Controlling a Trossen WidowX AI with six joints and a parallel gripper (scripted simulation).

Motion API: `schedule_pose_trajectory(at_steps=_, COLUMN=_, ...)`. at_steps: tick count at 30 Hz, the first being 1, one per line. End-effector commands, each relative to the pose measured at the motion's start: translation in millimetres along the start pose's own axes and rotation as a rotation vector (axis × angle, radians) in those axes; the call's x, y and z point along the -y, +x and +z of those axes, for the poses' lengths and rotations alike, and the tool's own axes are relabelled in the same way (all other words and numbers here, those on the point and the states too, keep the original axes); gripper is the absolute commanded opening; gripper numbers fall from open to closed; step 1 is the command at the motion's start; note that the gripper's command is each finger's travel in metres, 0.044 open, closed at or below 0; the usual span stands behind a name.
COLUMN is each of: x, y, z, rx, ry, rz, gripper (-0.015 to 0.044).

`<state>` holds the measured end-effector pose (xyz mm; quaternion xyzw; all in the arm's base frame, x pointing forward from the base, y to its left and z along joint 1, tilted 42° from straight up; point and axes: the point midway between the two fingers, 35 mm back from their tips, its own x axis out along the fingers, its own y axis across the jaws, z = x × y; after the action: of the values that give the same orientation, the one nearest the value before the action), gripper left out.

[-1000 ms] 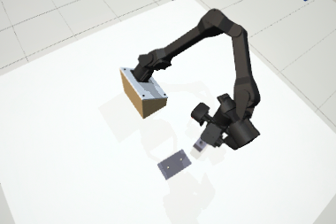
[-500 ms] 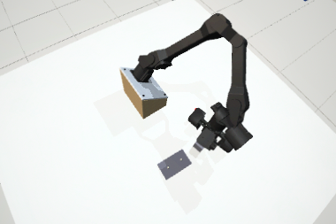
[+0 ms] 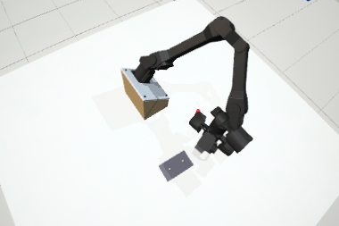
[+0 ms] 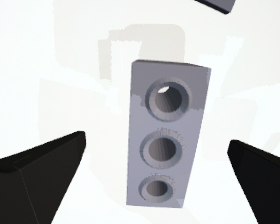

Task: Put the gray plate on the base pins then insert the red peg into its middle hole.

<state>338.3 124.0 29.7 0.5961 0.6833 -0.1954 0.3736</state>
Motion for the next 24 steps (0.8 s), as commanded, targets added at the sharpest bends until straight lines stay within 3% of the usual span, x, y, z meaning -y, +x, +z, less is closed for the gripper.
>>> schedule_pose_trajectory(at_steps=1, x=1.4, y=8.3, z=-0.6, rx=-0.005, ry=0.009, rz=-0.003, gripper=0.044)
schedule_pose_trajectory(at_steps=21, x=2.9, y=38.4, z=-2.2, rx=-0.008, ry=0.01, rz=-0.002, gripper=0.044)
schedule_pose_trajectory(at_steps=24, x=2.9, y=38.4, z=-2.2, rx=-0.008, ry=0.01, rz=-0.002, gripper=0.0361)
